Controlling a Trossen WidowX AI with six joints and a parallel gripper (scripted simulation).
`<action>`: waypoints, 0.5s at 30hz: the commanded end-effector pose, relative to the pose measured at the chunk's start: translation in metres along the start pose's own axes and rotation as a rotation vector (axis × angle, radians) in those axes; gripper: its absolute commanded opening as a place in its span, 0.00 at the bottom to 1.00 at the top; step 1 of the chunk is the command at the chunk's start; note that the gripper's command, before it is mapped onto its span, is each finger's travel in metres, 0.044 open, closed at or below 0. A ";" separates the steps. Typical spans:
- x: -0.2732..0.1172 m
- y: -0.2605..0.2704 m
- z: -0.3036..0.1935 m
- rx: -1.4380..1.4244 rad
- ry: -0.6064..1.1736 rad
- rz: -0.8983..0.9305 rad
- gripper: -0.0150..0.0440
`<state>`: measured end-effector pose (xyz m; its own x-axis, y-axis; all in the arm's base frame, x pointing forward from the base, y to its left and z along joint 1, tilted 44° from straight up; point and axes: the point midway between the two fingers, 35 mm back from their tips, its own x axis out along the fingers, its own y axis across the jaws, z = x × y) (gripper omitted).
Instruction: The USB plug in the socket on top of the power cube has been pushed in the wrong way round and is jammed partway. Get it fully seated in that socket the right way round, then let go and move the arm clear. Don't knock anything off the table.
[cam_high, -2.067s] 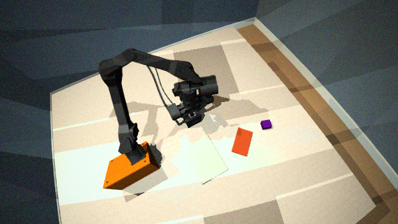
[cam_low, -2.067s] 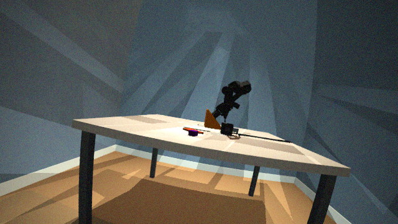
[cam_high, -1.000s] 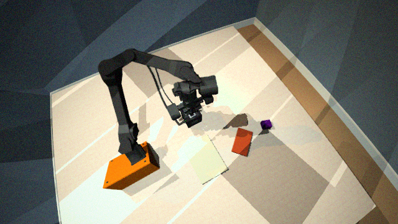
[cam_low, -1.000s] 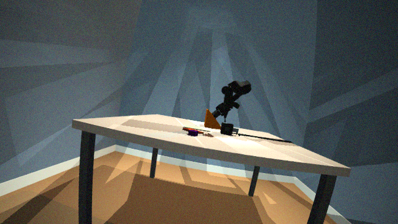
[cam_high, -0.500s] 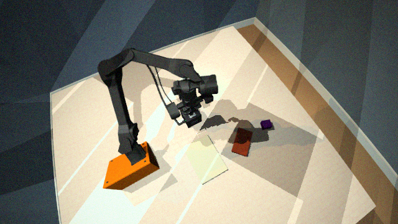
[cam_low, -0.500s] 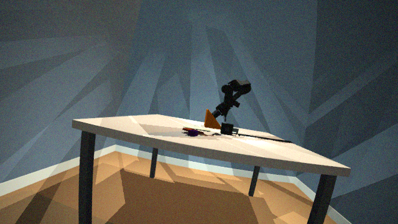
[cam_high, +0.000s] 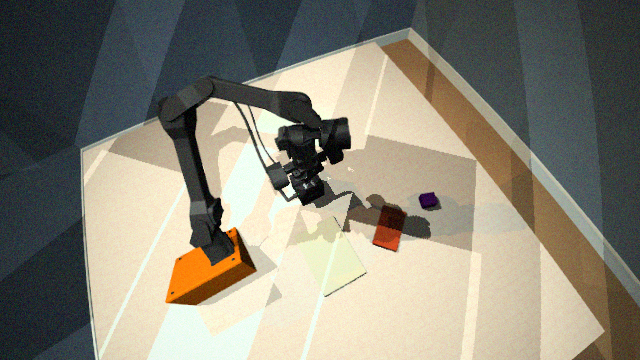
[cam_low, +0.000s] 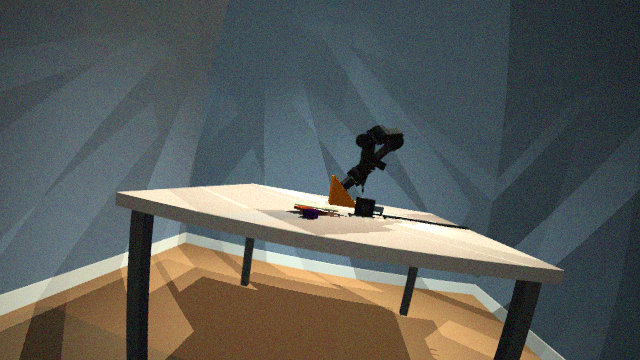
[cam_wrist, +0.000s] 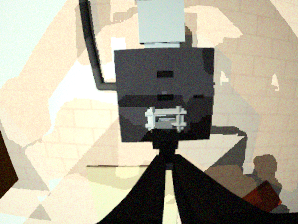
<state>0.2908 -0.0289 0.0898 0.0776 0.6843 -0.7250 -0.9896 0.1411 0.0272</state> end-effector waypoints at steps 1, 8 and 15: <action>-0.005 -0.002 -0.001 -0.009 0.006 -0.004 0.25; -0.009 -0.002 -0.001 -0.009 0.006 -0.004 0.25; -0.008 -0.001 0.000 0.039 0.002 -0.002 0.25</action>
<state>0.2907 -0.0342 0.0950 0.0799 0.6838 -0.7253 -0.9884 0.1487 0.0314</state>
